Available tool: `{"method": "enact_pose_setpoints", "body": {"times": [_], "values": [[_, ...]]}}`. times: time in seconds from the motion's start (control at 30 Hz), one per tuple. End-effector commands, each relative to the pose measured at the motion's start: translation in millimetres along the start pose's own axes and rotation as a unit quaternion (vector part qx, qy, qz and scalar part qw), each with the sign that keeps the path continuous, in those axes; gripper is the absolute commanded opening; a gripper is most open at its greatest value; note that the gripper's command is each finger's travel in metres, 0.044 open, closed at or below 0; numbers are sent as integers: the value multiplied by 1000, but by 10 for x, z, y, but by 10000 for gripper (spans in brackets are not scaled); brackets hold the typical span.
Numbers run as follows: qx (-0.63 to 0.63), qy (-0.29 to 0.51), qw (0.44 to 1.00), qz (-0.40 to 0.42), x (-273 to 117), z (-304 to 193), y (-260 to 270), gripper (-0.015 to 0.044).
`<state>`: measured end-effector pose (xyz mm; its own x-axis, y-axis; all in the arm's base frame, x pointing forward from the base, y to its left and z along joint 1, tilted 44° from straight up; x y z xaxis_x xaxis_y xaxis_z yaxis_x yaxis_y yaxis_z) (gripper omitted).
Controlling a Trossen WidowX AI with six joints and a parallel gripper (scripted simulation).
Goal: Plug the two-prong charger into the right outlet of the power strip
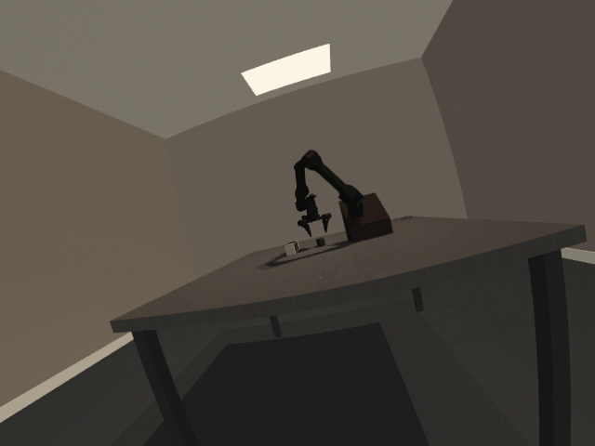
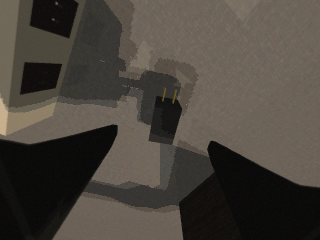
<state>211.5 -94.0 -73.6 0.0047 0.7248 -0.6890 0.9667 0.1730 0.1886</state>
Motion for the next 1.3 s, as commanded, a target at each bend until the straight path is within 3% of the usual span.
{"method": "enact_pose_setpoints", "body": {"times": [0.0, 1.23, 1.27], "values": [[4, 5, 1000, 0, 88, -16, -8, 440], [4, 7, 1000, 0, 588, 2, -4, 440], [0, 4, 1000, -1, 555, 12, 1, 414]]}}
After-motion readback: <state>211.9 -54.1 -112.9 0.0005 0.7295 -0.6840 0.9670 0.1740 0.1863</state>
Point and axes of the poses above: the point midway between the two fingers, 35 mm back from their tips, its own x axis out along the fingers, its own y axis across the jaws, z = x × y, the point moved 4 cm from there along -x, back along the fingers, and after that the axes turned 6 degrees about x, right-handed, at the moved point
